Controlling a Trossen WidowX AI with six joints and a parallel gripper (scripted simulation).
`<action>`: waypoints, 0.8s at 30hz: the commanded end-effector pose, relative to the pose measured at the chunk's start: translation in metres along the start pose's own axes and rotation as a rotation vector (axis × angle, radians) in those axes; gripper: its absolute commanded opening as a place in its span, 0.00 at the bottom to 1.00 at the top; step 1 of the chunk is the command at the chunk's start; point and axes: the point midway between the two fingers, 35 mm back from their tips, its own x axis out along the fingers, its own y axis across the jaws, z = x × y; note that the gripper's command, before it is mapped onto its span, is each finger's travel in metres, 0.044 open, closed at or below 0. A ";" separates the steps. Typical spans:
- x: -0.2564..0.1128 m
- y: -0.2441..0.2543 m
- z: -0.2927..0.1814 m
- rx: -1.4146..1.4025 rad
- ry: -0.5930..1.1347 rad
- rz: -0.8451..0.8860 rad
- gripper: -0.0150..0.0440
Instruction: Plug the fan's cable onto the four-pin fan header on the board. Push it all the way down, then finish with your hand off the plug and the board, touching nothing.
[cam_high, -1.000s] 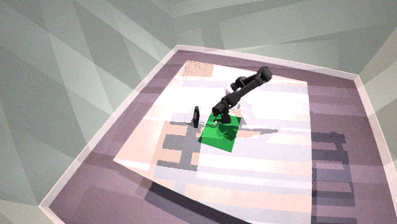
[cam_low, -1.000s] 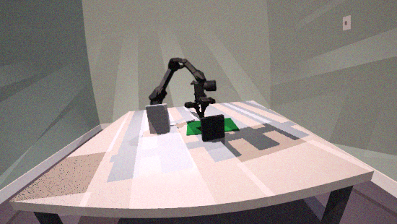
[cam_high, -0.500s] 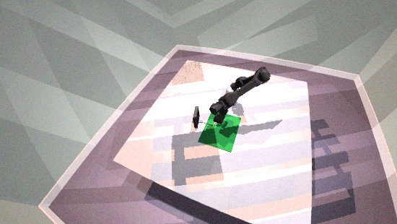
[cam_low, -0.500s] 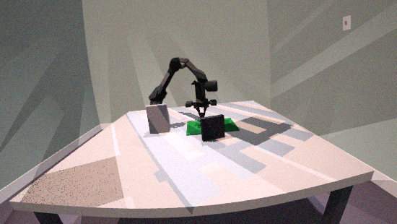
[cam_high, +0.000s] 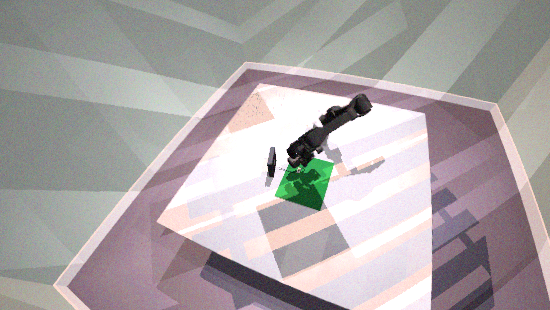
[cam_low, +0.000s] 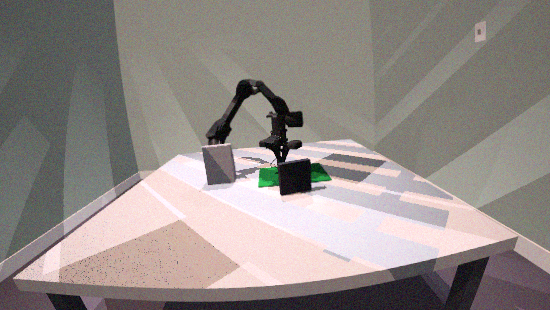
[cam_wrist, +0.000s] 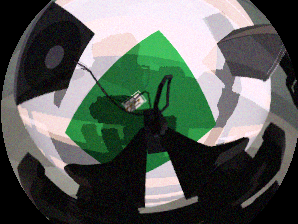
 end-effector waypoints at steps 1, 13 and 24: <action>-0.001 0.005 0.003 0.156 -0.004 0.004 0.25; 0.000 0.014 0.011 0.570 -0.003 0.004 0.25; 0.000 0.023 0.019 0.951 -0.001 0.004 0.25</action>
